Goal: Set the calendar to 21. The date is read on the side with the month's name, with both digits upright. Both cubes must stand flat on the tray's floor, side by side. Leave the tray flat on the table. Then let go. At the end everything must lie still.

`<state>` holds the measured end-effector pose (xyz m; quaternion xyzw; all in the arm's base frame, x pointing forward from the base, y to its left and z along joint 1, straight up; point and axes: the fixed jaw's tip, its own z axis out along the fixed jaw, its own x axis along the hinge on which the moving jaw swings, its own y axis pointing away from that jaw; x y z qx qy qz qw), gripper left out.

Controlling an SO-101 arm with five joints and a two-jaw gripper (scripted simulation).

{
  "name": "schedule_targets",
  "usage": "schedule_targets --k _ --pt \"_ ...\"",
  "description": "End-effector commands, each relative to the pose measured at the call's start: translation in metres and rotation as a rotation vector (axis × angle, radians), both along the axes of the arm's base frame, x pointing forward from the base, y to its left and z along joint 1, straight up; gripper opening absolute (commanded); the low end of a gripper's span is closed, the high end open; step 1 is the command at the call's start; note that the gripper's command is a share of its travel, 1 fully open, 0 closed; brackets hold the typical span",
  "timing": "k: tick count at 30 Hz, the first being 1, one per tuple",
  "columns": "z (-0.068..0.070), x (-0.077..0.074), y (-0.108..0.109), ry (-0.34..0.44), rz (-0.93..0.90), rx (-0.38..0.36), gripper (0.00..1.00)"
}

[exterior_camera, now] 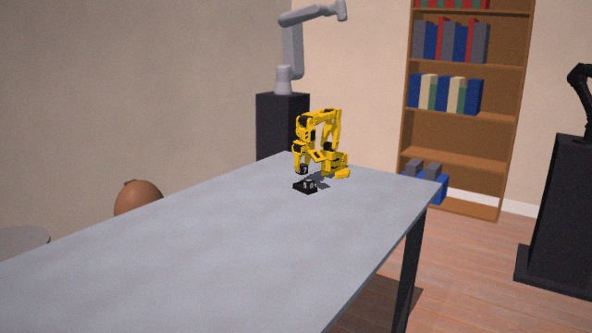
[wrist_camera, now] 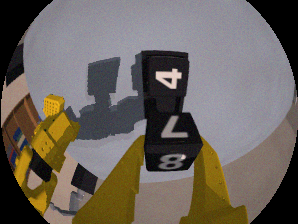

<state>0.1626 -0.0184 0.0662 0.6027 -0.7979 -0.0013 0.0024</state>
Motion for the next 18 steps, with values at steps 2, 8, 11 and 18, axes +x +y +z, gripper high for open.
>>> schedule_targets --k 2,8,11,18 --pt "0.0059 0.0055 -0.0017 -0.042 -0.009 -0.004 0.00" --pt "0.0019 0.0056 -0.0017 -0.042 -0.009 -0.004 0.00" --pt "0.0007 0.0056 -0.0017 -0.042 -0.009 -0.004 0.00" --pt "0.0003 0.0054 -0.0017 -0.042 -0.009 -0.004 0.00"
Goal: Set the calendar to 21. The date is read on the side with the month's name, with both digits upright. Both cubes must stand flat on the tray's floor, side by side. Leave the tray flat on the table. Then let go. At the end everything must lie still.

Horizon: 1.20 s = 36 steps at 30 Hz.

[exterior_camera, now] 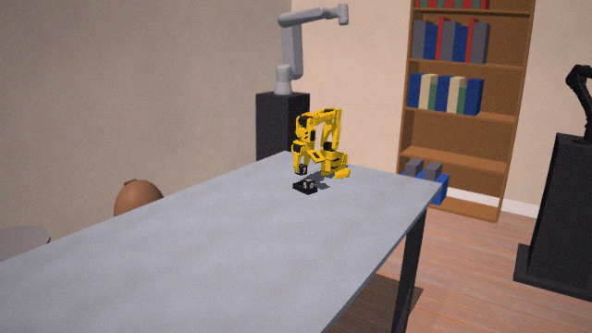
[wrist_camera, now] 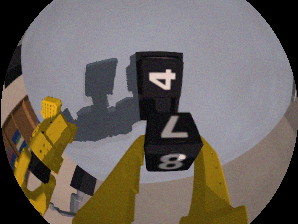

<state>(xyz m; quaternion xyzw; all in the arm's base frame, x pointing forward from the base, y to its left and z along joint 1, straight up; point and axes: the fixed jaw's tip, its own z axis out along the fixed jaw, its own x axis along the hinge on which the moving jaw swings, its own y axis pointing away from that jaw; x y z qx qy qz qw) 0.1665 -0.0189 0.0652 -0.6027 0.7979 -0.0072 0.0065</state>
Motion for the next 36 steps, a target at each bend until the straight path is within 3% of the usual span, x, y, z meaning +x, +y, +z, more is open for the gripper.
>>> schedule_targets --k 1,36 --pt "0.001 0.001 -0.001 -0.018 -0.009 -0.001 0.00" --pt "-0.012 -0.001 -0.001 -0.018 -0.010 -0.001 0.00"
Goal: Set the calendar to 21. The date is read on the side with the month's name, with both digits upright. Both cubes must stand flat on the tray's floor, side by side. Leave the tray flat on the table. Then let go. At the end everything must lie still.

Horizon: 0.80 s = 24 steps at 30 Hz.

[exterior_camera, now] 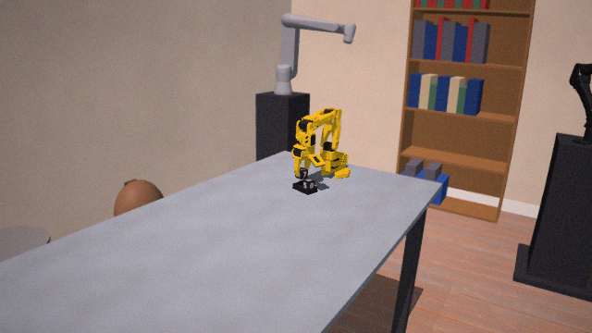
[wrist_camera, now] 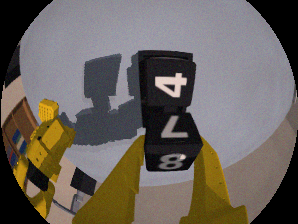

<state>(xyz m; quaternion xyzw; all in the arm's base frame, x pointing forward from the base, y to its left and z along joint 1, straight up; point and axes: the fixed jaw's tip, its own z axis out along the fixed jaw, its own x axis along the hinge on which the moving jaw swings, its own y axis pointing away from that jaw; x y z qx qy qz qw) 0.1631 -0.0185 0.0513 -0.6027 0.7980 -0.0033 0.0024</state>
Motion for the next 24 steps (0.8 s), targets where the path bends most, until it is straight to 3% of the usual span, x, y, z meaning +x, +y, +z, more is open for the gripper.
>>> schedule_targets --k 1,24 --pt "0.0015 0.0026 -0.0012 -0.029 -0.010 -0.002 0.00" --pt "-0.0083 0.0021 -0.0011 -0.029 -0.010 -0.002 0.00"
